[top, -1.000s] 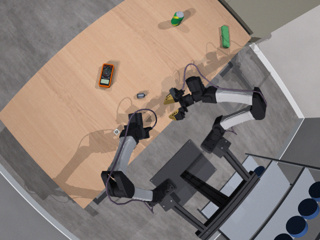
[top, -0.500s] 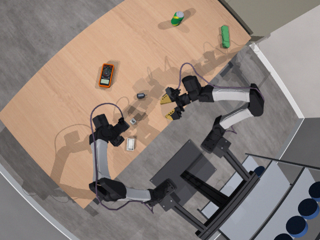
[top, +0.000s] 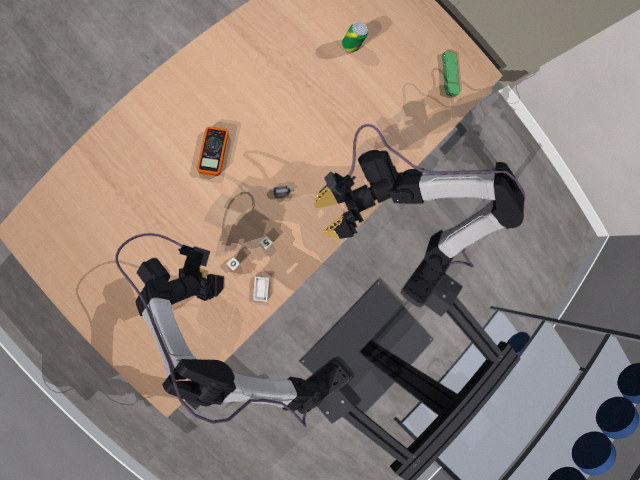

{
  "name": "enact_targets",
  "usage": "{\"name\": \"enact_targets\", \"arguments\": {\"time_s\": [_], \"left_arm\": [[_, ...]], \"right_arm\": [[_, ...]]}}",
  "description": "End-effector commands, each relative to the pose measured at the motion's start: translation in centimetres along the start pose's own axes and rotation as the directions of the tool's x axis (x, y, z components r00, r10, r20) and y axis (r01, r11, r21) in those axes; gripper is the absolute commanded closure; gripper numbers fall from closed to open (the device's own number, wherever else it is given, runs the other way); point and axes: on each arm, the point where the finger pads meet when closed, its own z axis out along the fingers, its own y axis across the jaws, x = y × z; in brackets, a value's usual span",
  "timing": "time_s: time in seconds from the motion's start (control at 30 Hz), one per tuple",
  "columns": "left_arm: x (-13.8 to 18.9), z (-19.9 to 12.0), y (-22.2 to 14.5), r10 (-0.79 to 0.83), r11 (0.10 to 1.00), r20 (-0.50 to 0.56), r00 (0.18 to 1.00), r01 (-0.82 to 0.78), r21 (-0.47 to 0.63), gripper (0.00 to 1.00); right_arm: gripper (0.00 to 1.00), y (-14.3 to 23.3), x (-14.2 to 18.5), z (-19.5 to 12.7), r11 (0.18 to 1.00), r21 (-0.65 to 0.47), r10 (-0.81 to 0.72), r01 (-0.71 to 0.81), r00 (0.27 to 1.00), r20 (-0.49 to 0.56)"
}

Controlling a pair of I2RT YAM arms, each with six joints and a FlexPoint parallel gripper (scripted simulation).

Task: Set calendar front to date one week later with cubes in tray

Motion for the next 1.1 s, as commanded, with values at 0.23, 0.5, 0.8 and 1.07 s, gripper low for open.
{"name": "enact_targets", "arguments": {"time_s": [0.23,0.5,0.8,1.07], "left_arm": [[0.6,-1.2,2.1,-0.31,0.94,0.213,0.926,0.266,0.211,0.39],[1.4,-0.1,3.3,-0.281,0.955,0.182,0.942,0.256,0.151,0.45],[-0.3,1.1,3.4,-0.126,0.991,0.076,0.989,0.129,-0.034,0.45],[-4.7,4.6,2.0,0.115,0.945,-0.171,0.979,-0.16,-0.285,0.45]], "right_arm": [[0.0,-0.4,-2.6,0.9,1.0,0.013,-0.017,0.016,0.999,0.044],[0.0,-0.2,-2.3,1.4,1.0,0.003,-0.028,0.028,0.999,0.023],[0.0,-0.9,-0.6,0.4,0.982,-0.025,-0.186,0.185,0.981,-0.047],[0.0,-2.8,1.2,-2.6,0.877,-0.097,-0.48,0.471,0.869,-0.116]]}}
